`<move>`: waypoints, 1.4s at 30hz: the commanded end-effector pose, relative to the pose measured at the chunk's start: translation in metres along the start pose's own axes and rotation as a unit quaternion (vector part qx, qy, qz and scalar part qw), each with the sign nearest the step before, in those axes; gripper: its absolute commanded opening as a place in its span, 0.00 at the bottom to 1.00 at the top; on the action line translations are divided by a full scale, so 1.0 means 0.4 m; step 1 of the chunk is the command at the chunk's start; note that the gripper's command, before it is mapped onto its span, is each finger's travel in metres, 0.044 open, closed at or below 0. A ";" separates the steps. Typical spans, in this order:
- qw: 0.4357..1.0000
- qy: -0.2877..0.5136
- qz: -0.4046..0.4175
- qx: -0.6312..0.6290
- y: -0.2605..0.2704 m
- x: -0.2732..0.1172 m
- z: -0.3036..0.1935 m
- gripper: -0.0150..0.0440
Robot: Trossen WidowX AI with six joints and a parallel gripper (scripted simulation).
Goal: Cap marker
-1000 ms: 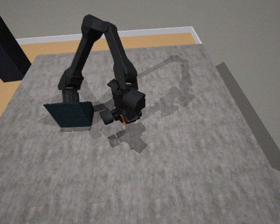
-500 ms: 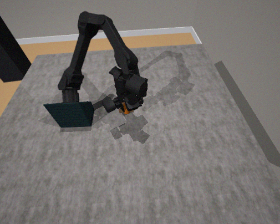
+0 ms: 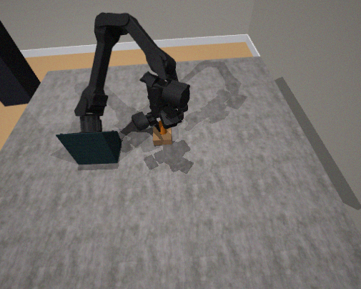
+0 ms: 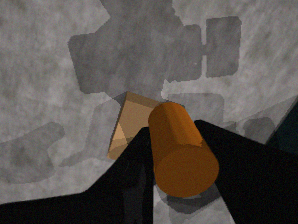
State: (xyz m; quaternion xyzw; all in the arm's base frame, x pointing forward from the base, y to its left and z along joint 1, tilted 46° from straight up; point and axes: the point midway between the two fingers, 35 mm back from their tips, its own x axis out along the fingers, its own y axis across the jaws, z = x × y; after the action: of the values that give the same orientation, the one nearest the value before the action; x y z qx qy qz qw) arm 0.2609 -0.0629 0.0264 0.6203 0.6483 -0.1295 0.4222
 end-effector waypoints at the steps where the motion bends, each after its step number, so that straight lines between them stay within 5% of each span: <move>1: 1.000 0.002 0.002 0.004 0.009 -0.009 -0.031 0.25; 16: 1.000 0.006 0.002 0.004 0.038 -0.037 -0.140 0.25; 42: 1.000 0.005 0.002 0.004 0.041 0.038 -0.140 0.25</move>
State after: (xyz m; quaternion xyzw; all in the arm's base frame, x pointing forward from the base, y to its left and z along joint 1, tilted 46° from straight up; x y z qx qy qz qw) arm 0.2563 -0.0142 0.0595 0.6216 0.6489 -0.1272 0.4200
